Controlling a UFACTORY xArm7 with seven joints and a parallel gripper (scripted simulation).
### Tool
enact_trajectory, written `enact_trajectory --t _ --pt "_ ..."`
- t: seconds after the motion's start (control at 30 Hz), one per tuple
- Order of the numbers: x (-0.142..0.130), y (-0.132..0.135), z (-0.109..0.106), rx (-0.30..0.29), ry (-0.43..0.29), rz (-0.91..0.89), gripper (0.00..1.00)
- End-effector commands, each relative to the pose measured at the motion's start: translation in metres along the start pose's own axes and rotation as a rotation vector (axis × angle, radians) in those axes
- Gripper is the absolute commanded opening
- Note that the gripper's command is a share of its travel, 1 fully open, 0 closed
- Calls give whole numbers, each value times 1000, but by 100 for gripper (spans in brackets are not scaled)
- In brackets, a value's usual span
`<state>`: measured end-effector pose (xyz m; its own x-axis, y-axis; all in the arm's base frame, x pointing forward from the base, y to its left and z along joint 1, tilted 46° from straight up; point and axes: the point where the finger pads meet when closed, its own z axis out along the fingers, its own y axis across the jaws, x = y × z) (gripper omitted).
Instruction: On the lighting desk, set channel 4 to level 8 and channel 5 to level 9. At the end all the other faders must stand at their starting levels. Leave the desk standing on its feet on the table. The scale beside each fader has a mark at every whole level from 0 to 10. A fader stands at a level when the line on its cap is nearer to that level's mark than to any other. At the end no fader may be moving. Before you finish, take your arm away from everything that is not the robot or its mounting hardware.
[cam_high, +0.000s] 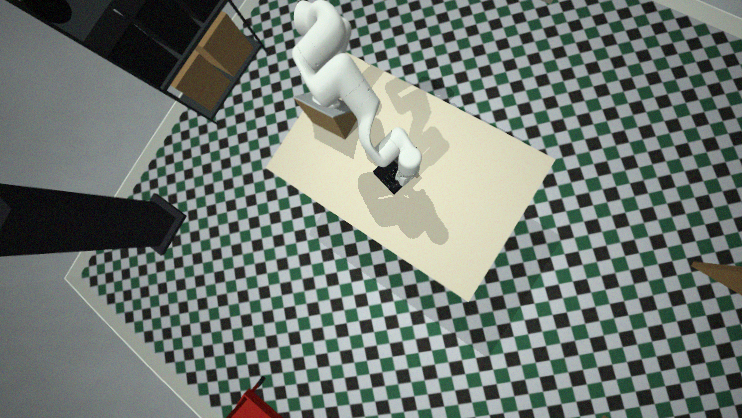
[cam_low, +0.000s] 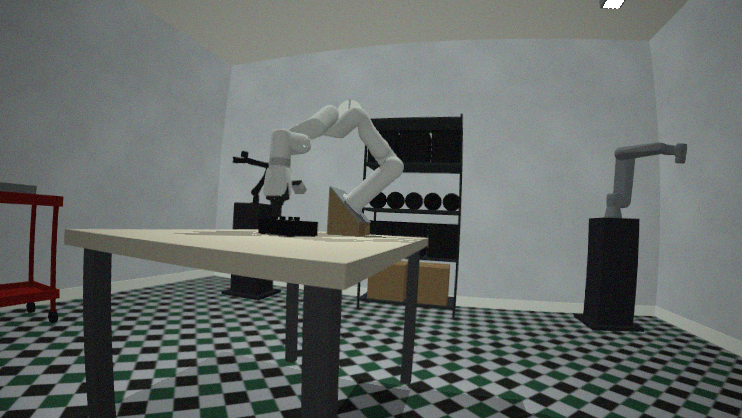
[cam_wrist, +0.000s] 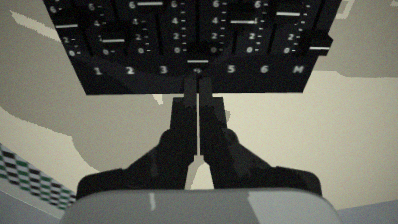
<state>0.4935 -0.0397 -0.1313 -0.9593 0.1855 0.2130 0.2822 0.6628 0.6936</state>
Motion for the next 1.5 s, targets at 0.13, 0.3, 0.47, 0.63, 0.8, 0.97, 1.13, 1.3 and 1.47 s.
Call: enact_trajectory --t 0.13,0.3,0.47,0.63,0.8,0.97,1.13,1.3,1.47 --pt "-2 0 3 1 -5 0 0" --pt "-2 0 4 1 -5 0 0" --pt "-2 0 4 1 -5 0 0" --pt "-2 0 4 1 -5 0 0" --pt "-2 0 4 1 -5 0 0" --pt "-1 0 4 1 -5 0 0" --pt "-1 0 4 1 -5 0 0" --pt "-1 0 4 1 -5 0 0" --pt "0 0 4 1 -5 0 0"
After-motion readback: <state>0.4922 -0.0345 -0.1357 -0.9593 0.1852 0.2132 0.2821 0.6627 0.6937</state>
